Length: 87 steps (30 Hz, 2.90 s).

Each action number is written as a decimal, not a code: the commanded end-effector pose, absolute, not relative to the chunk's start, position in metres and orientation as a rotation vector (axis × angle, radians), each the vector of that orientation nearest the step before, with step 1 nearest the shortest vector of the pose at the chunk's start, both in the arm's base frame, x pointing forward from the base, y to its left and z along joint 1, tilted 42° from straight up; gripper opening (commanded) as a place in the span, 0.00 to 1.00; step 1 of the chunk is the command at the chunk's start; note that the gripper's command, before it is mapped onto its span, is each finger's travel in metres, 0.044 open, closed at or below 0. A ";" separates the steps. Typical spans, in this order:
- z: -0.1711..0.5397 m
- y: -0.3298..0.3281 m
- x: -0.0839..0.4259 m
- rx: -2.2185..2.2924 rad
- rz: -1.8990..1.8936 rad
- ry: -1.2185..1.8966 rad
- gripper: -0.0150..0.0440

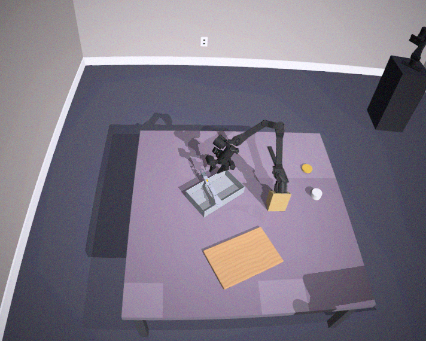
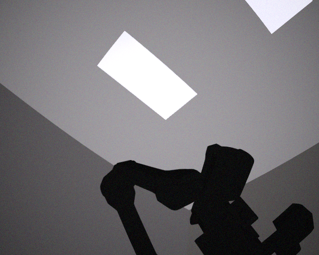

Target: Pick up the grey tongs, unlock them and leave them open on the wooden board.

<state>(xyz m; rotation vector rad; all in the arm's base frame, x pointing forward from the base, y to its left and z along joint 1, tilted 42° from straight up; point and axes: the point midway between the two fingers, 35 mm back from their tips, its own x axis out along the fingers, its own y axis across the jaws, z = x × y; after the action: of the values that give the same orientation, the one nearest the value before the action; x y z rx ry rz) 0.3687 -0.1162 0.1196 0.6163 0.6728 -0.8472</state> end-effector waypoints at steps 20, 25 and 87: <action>0.082 -0.077 0.378 0.545 -0.754 0.734 0.69; 0.077 -0.080 0.383 0.545 -0.754 0.733 0.69; 0.027 -0.107 0.414 0.545 -0.760 0.730 0.20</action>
<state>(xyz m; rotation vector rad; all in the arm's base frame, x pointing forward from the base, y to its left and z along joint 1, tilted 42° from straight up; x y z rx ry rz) 0.4140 -0.1075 0.0272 0.5453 0.7291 -0.7600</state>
